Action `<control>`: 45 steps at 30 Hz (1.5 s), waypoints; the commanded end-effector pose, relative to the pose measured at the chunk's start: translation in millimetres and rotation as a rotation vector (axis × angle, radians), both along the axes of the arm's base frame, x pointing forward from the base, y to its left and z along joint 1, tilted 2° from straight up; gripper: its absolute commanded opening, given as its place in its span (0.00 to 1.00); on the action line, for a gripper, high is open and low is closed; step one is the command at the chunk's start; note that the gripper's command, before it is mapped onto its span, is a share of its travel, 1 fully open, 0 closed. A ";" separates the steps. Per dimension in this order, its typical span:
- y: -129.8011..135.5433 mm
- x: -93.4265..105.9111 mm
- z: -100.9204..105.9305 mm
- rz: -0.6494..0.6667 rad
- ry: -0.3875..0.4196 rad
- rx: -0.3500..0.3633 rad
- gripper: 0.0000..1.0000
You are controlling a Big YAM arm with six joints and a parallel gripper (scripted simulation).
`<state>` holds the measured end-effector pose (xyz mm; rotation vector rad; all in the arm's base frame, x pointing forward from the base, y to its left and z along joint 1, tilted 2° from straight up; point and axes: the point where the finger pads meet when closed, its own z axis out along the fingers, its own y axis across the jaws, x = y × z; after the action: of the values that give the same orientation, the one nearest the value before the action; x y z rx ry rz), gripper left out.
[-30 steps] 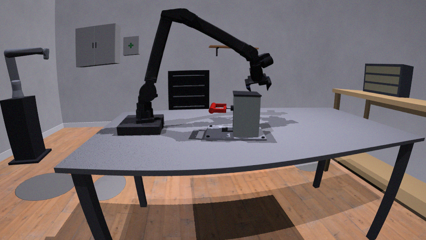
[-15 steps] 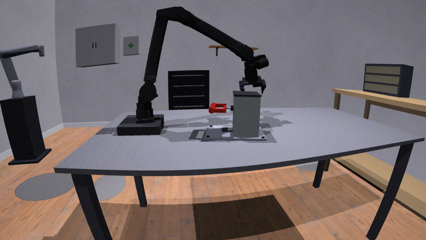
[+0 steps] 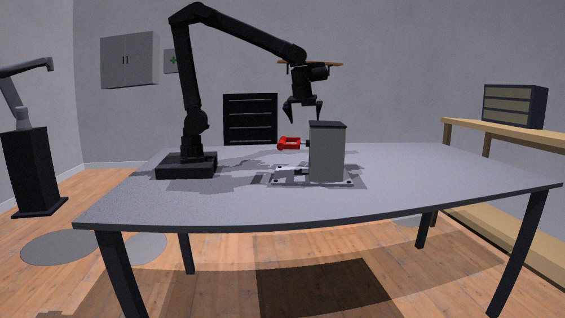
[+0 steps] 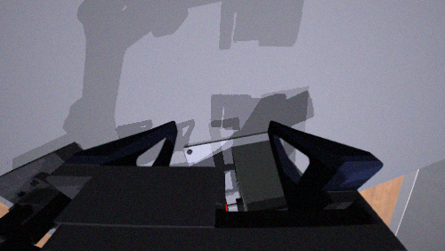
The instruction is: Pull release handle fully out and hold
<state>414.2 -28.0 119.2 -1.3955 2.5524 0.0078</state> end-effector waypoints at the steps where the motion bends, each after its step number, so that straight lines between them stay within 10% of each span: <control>1: -7.9 -25.4 9.8 -0.017 0.019 -0.023 1.00; 10: -41.9 -136.1 15.3 0.124 0.124 -0.179 1.00; 26: -122.7 -136.4 31.3 0.138 0.186 -0.175 1.00; 45: -136.4 -133.4 38.3 0.140 0.183 -0.178 1.00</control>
<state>261.7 -150.7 135.6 -1.7230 2.6734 -0.0056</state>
